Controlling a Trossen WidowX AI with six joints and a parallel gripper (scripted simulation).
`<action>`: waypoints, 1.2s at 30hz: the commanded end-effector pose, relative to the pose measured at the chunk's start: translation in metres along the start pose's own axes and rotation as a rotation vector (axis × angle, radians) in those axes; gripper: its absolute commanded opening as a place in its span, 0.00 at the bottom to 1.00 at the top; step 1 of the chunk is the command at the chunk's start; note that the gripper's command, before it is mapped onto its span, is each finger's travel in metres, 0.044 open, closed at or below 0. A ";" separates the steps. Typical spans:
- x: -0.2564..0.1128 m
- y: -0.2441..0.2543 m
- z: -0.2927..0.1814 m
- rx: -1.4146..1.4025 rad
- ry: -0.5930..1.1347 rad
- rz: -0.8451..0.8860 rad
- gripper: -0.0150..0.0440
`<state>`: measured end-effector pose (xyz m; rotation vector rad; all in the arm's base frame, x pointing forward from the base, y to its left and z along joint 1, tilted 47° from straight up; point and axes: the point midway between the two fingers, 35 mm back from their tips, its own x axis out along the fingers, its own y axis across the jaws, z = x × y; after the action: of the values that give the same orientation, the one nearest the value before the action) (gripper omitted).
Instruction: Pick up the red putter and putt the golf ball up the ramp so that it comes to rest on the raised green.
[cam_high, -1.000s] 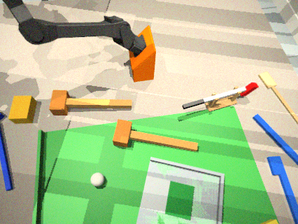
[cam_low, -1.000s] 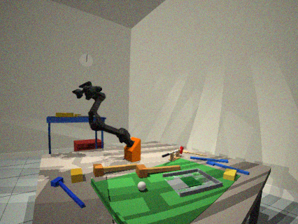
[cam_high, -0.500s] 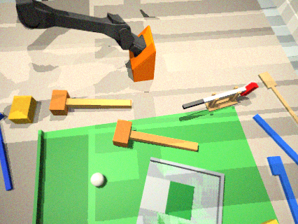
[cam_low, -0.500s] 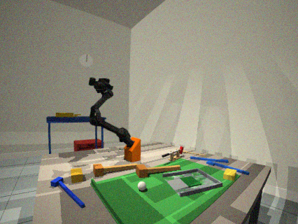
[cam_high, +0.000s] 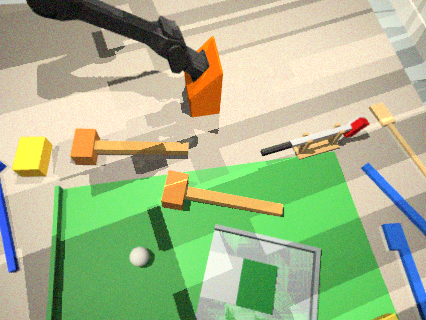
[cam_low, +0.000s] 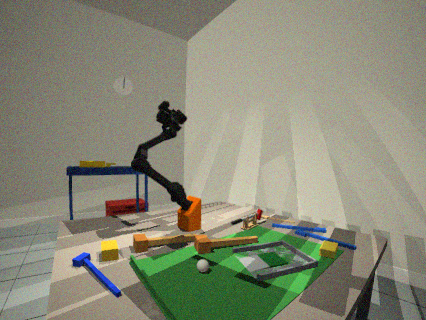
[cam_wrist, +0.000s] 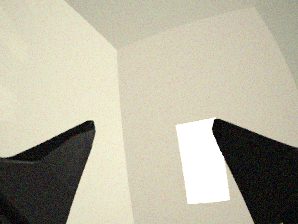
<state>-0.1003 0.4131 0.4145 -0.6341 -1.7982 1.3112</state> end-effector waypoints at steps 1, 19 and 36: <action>-0.013 0.059 -0.049 0.122 0.161 0.160 1.00; -0.169 0.239 -0.196 0.574 0.900 0.588 1.00; -0.401 0.338 -0.203 0.857 1.564 1.042 1.00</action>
<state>0.2539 0.3627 0.0312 -1.4705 0.2450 1.3148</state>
